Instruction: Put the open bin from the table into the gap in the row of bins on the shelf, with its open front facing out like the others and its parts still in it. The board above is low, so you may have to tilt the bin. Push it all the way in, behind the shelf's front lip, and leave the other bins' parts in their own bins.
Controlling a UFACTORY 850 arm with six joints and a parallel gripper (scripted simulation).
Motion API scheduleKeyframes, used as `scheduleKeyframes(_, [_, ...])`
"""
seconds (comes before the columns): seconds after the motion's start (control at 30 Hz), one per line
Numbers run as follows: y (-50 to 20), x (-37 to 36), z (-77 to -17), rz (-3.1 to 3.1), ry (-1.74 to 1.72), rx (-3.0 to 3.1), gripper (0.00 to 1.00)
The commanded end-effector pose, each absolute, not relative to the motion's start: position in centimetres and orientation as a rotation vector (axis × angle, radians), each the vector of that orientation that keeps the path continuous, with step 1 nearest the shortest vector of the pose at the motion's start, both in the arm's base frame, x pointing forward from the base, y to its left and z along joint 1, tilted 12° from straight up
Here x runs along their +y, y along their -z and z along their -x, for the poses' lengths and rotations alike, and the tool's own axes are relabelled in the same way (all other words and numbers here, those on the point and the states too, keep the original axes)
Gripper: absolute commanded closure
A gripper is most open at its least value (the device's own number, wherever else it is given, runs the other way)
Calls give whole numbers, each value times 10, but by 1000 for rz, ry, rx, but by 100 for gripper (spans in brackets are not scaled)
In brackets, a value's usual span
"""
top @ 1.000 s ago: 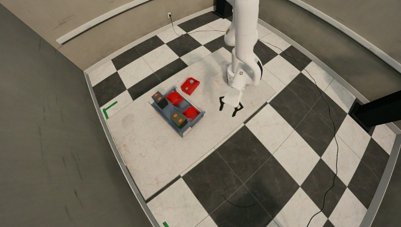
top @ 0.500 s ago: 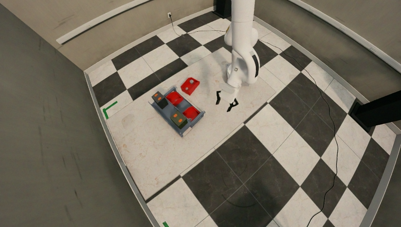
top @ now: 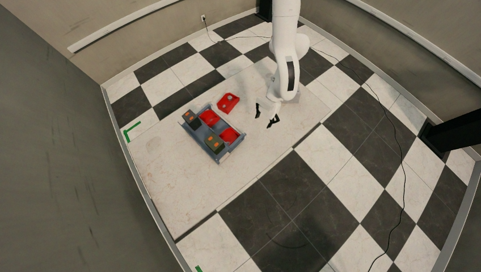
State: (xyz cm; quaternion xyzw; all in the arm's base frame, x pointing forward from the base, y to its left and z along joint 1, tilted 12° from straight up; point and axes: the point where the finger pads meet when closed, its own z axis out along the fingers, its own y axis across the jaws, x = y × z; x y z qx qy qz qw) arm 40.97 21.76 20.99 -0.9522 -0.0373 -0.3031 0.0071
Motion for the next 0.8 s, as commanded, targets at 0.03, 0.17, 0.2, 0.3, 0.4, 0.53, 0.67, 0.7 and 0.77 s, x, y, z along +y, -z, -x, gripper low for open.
scheduleKeyframes(0.03, [-211,217,-411,3005,941,-112,0])
scheduleKeyframes(0.17, [-209,178,-404,3084,840,-69,0])
scheduleKeyframes(0.2, [-208,169,-402,3107,813,-57,0])
scheduleKeyframes(0.3, [-208,169,-402,3107,813,-57,0])
scheduleKeyframes(0.4, [-208,169,-402,3107,813,-57,0])
scheduleKeyframes(0.53, [-208,169,-402,3107,813,-57,0])
scheduleKeyframes(0.67, [-207,149,-399,3105,815,-58,0])
scheduleKeyframes(0.7, [-207,139,-397,3105,815,-57,0])
scheduleKeyframes(0.77, [-206,120,-394,3107,813,-57,0])
